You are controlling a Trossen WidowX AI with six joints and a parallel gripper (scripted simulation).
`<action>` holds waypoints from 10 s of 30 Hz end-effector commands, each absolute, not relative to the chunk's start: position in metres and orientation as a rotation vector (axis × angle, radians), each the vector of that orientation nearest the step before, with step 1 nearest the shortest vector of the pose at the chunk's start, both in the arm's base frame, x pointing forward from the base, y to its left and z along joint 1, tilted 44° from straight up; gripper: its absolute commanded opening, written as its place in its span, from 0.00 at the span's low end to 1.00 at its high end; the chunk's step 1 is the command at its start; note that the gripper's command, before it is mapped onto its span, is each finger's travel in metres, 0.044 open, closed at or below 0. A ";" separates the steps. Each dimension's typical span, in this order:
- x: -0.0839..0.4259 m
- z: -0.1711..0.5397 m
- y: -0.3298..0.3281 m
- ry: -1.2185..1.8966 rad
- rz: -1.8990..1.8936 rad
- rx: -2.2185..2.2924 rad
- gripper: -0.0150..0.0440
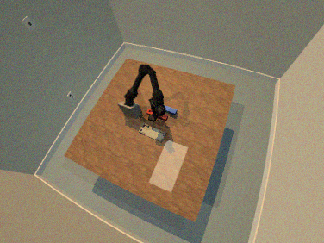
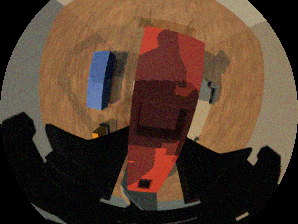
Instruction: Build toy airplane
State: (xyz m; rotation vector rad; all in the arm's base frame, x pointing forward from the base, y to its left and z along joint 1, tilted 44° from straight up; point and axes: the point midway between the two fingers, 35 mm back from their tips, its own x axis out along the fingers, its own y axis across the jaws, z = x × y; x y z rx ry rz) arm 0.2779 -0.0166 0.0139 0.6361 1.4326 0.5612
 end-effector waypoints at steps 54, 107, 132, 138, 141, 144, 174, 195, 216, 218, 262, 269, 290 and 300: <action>0.265 -0.112 -0.062 1.450 0.520 0.669 0.58; 0.268 -0.141 -0.037 1.451 0.522 0.661 0.62; 0.263 -0.068 -0.112 1.452 0.516 0.667 1.00; 0.263 -0.067 -0.114 1.451 0.517 0.667 1.00; 0.266 -0.066 -0.114 1.449 0.523 0.658 1.00; 0.276 -0.055 -0.104 1.457 0.518 0.635 1.00; 0.336 0.074 0.108 1.443 0.536 0.670 1.00; 0.339 0.049 0.132 1.443 0.536 0.671 1.00; 0.340 0.034 0.147 1.443 0.537 0.672 0.73; 0.340 0.034 0.147 1.443 0.537 0.672 0.64; 0.339 0.099 0.080 1.445 0.534 0.659 0.25; 0.334 0.116 0.065 1.444 0.533 0.664 0.25; 0.338 0.088 0.030 1.375 0.656 0.490 0.25; 0.339 0.063 0.010 1.311 0.757 0.353 0.25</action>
